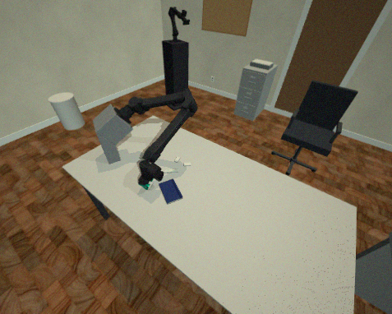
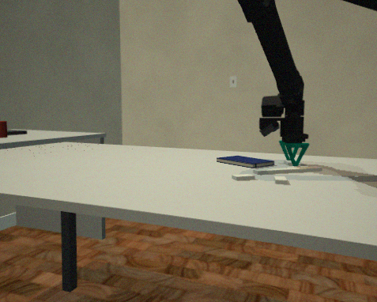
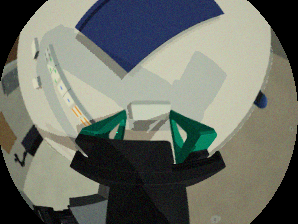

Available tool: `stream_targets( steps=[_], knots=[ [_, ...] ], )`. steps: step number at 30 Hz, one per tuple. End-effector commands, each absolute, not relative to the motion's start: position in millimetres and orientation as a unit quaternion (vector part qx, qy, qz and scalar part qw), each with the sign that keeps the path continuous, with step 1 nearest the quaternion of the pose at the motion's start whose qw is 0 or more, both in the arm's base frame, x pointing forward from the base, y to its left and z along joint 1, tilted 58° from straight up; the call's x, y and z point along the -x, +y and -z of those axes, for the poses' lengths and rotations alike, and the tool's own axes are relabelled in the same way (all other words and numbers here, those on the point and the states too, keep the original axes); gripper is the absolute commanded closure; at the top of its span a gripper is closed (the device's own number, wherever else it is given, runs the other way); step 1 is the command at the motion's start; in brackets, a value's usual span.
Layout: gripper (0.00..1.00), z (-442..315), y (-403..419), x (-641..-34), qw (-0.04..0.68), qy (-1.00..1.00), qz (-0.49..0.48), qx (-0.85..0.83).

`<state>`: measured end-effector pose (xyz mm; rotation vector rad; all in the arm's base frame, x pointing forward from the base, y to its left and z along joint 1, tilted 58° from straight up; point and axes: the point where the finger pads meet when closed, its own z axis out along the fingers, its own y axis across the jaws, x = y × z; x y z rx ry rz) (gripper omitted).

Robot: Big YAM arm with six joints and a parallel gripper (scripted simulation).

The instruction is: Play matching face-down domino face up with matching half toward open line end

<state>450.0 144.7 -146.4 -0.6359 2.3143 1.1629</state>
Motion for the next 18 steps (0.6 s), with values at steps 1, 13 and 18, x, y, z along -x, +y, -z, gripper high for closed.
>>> stream_targets(
  steps=[1, 13, 18],
  knots=[
    [0.3, 141, 149, -484, 0.271, 0.832, -0.411, 0.255],
    [0.3, 140, 147, -486, 0.273, 0.832, -0.41, 0.255],
    [0.3, 139, 148, -490, 0.277, 0.831, -0.408, 0.258]
  ],
)
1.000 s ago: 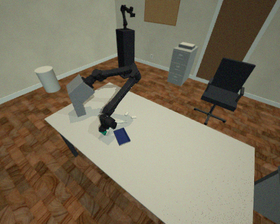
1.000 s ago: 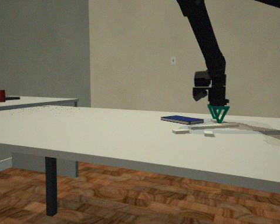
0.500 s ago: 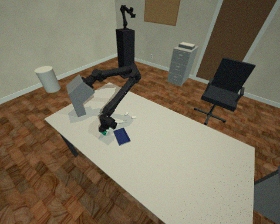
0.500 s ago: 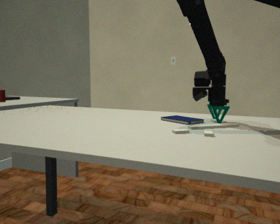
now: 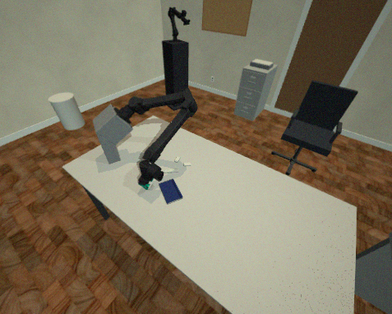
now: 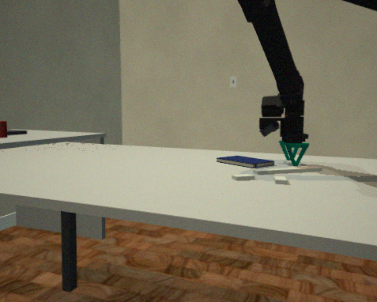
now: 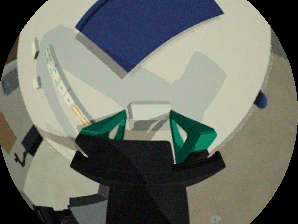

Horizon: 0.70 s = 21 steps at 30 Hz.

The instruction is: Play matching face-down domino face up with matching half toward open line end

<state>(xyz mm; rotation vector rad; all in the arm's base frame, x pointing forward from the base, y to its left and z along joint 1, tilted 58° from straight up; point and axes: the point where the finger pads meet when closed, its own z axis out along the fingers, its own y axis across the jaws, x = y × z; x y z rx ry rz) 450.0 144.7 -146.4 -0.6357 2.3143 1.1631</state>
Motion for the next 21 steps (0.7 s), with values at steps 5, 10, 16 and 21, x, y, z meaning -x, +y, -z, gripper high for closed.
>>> stream_targets(
  steps=[5, 10, 16, 21],
  knots=[
    [0.3, 143, 144, -461, 0.248, 0.841, -0.419, 0.237],
    [0.3, 139, 146, -482, 0.27, 0.834, -0.411, 0.252],
    [0.3, 137, 147, -495, 0.283, 0.829, -0.406, 0.26],
    [0.3, 144, 143, -458, 0.244, 0.842, -0.421, 0.234]
  ],
)
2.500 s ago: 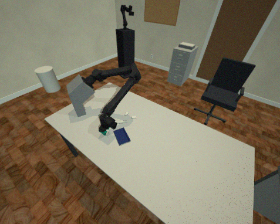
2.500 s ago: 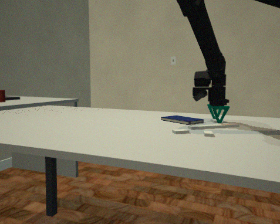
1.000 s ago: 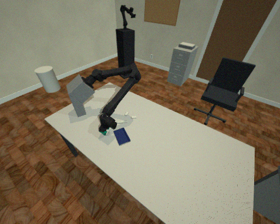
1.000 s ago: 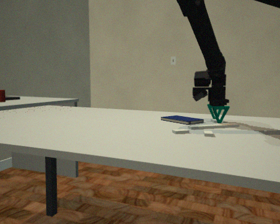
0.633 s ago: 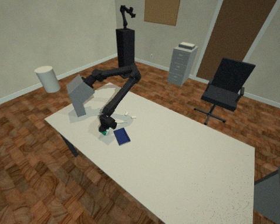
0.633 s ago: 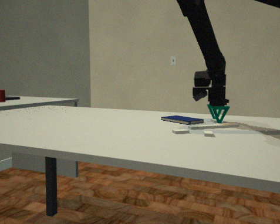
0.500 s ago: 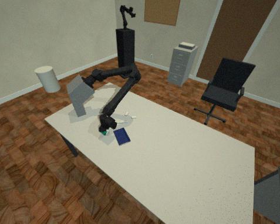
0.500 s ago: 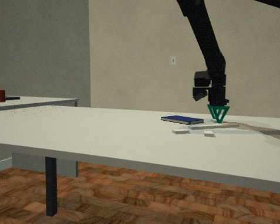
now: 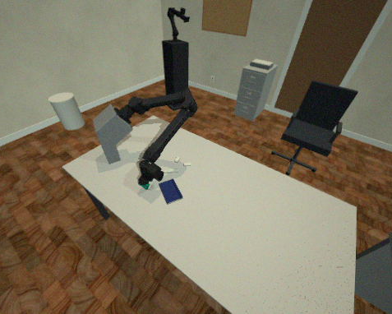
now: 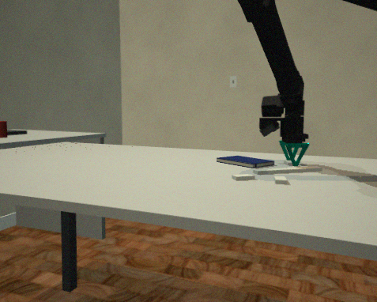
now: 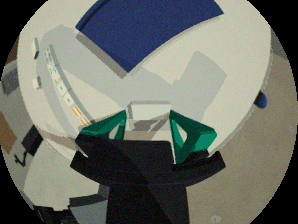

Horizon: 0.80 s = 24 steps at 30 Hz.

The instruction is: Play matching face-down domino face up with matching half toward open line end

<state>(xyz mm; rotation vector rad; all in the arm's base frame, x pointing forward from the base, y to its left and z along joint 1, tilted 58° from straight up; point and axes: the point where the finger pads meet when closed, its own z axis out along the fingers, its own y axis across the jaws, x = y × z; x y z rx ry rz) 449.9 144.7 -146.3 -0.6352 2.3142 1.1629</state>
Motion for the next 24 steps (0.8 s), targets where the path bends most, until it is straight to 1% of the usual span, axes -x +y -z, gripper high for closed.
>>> stream_targets(
  steps=[1, 9, 16, 17, 24],
  knots=[
    [0.3, 143, 143, -462, 0.249, 0.84, -0.419, 0.238],
    [0.3, 135, 146, -500, 0.289, 0.827, -0.403, 0.263],
    [0.3, 135, 146, -500, 0.289, 0.827, -0.403, 0.263],
    [0.3, 144, 143, -458, 0.244, 0.842, -0.42, 0.235],
    [0.3, 136, 144, -495, 0.284, 0.83, -0.405, 0.259]
  ],
)
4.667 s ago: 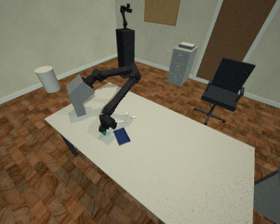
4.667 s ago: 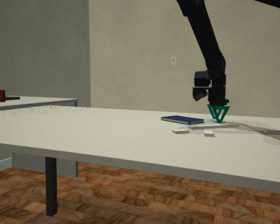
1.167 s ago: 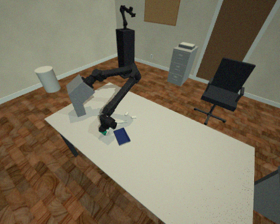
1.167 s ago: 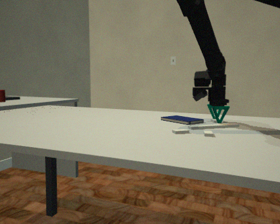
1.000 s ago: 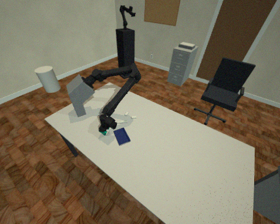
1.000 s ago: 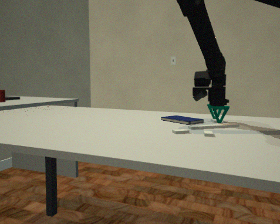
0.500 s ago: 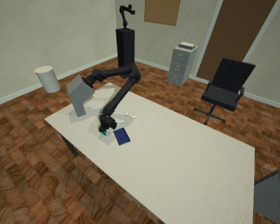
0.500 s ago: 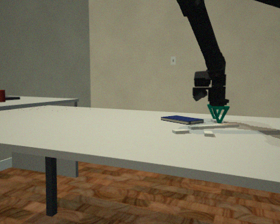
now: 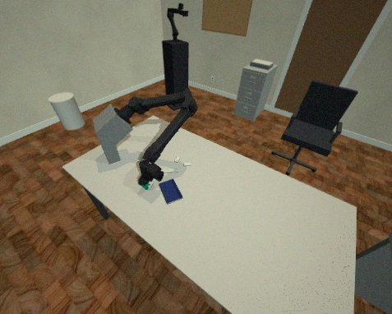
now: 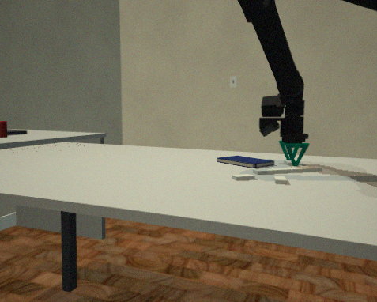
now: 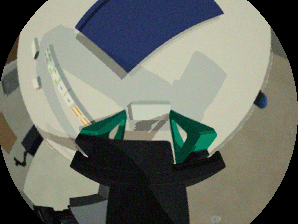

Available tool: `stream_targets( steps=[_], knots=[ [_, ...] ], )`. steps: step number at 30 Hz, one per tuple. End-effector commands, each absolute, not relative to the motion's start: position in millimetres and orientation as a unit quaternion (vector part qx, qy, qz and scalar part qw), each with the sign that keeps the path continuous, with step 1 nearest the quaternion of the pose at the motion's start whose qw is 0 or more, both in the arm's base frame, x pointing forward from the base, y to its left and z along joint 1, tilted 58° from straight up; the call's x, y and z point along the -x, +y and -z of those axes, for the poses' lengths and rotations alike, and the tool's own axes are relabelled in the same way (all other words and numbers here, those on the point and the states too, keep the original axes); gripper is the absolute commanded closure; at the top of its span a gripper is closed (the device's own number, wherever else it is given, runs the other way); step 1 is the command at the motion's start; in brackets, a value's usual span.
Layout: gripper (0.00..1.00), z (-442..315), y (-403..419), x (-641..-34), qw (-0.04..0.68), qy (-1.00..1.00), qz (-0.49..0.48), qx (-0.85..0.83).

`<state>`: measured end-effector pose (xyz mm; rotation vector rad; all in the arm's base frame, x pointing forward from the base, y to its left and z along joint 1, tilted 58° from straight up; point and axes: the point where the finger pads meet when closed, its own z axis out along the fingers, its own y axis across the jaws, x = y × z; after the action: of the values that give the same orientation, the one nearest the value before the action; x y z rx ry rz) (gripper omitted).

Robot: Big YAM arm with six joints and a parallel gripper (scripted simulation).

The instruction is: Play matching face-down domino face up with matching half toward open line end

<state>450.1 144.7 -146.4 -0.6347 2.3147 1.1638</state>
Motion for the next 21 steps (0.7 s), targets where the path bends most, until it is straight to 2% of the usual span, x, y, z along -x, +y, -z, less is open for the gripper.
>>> stream_targets(
  steps=[1, 9, 10, 21],
  knots=[
    [0.3, 135, 145, -500, 0.29, 0.828, -0.403, 0.262],
    [0.3, 133, 145, -505, 0.295, 0.826, -0.4, 0.266],
    [0.3, 143, 143, -459, 0.245, 0.842, -0.42, 0.235],
    [0.3, 132, 144, -510, 0.301, 0.824, -0.398, 0.268]
  ],
)
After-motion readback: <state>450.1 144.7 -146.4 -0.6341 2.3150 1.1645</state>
